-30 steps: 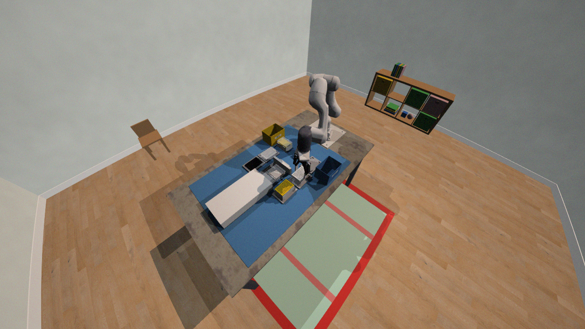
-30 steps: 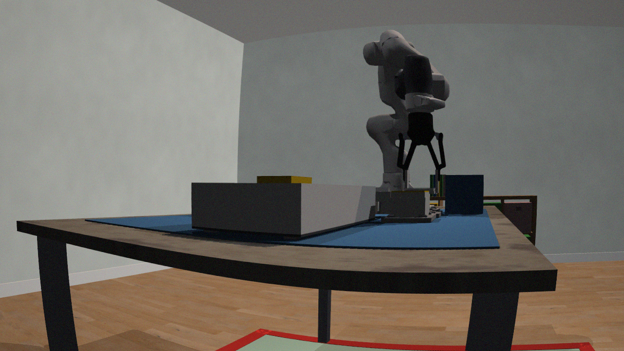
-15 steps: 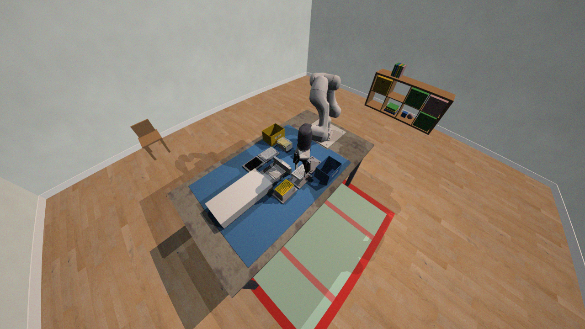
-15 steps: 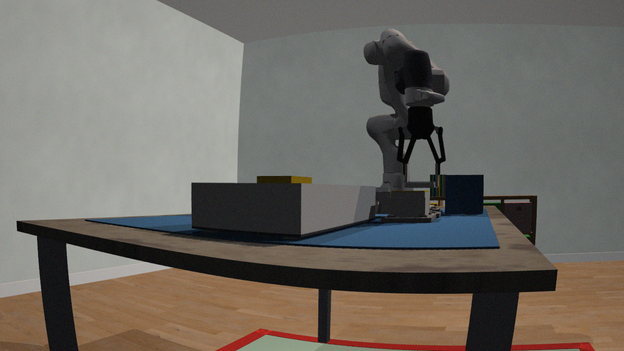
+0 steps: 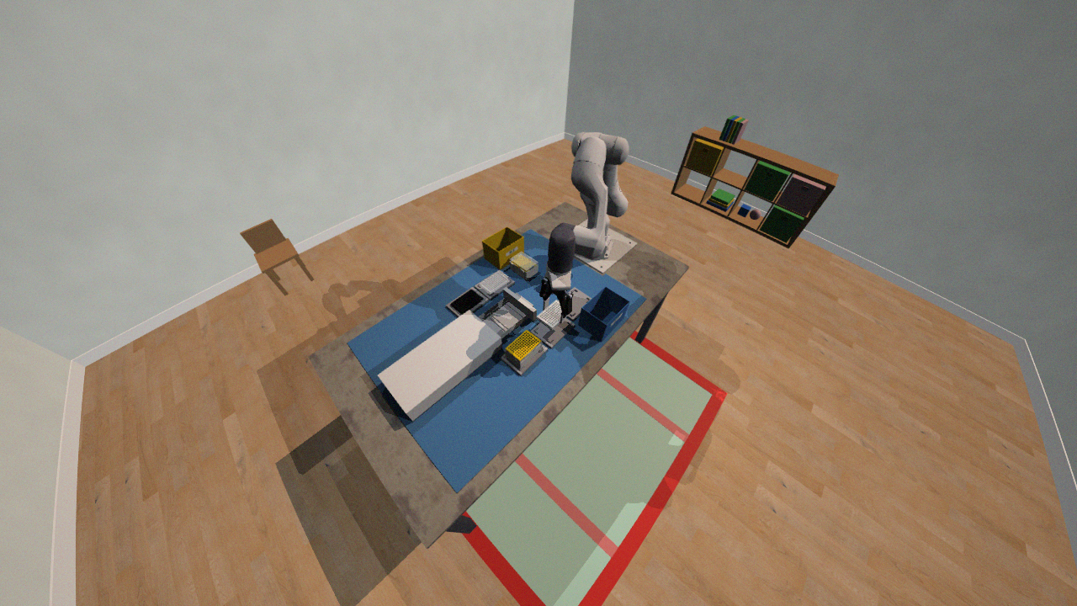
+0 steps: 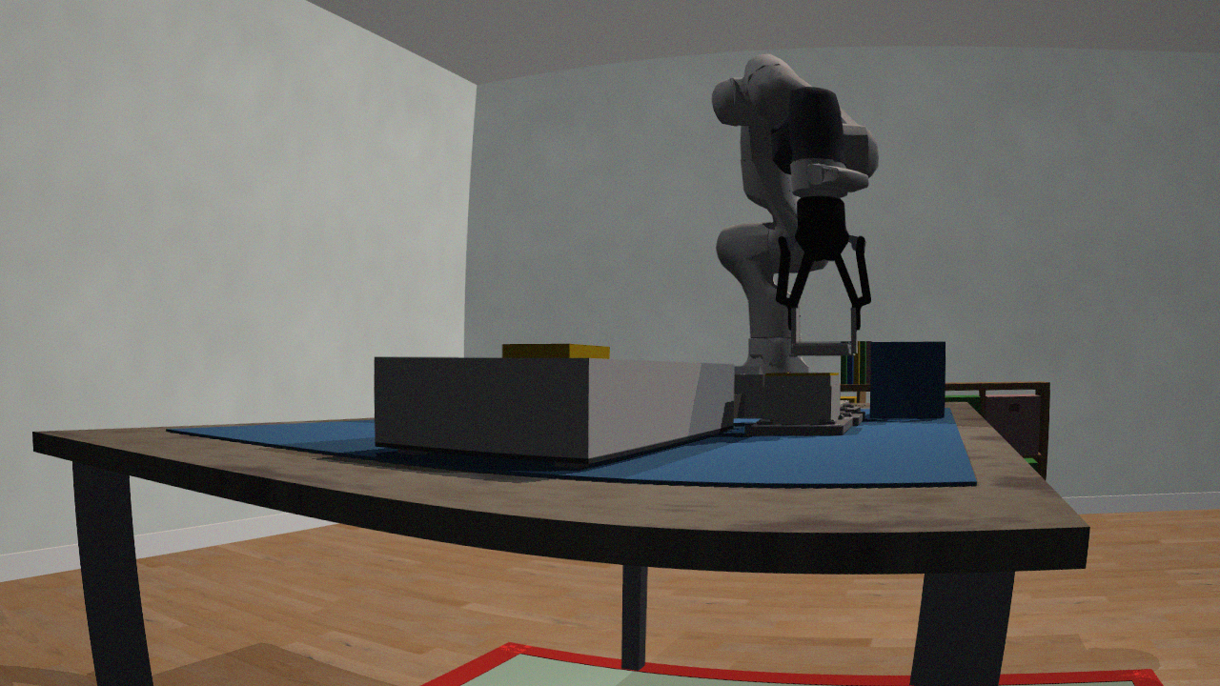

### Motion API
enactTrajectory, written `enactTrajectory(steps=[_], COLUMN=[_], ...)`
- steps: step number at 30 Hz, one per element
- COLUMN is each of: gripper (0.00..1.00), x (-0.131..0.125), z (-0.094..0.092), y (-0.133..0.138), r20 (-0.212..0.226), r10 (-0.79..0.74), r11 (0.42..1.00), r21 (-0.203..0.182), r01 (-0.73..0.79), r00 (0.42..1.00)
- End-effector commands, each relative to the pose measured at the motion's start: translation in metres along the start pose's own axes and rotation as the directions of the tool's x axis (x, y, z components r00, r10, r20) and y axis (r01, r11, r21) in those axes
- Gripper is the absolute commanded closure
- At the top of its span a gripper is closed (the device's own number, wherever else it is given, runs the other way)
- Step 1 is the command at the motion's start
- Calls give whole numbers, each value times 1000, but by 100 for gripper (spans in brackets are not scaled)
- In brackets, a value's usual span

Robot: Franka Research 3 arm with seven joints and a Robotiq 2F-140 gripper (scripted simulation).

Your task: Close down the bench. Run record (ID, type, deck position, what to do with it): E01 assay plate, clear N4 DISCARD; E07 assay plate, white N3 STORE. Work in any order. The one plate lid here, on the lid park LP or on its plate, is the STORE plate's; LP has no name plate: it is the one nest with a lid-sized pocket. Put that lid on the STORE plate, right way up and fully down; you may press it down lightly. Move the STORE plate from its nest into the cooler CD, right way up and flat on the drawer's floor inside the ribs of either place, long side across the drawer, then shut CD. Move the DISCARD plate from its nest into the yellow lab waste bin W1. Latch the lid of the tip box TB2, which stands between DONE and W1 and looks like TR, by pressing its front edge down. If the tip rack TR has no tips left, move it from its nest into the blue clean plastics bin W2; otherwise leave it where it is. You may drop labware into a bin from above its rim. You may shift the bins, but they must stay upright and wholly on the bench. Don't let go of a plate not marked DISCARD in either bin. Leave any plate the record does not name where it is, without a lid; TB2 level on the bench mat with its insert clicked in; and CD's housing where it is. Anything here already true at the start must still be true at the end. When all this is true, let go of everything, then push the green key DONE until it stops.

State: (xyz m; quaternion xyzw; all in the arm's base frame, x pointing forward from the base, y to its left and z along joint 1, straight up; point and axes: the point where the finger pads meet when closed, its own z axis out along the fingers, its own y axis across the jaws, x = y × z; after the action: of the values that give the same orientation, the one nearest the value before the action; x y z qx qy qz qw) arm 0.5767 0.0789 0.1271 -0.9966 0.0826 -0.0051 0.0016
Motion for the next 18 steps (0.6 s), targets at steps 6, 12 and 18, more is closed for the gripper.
enactTrajectory(steps=[6,12,18], gripper=[100,100,100], x=[0,0,0], z=[-13,-19,-27], y=[1,1,1], r20=[3,3,3], r10=[-5,-5,-5], r11=[1000,1000,1000], r21=[0,0,0], r01=[5,5,5], r00=[1000,1000,1000])
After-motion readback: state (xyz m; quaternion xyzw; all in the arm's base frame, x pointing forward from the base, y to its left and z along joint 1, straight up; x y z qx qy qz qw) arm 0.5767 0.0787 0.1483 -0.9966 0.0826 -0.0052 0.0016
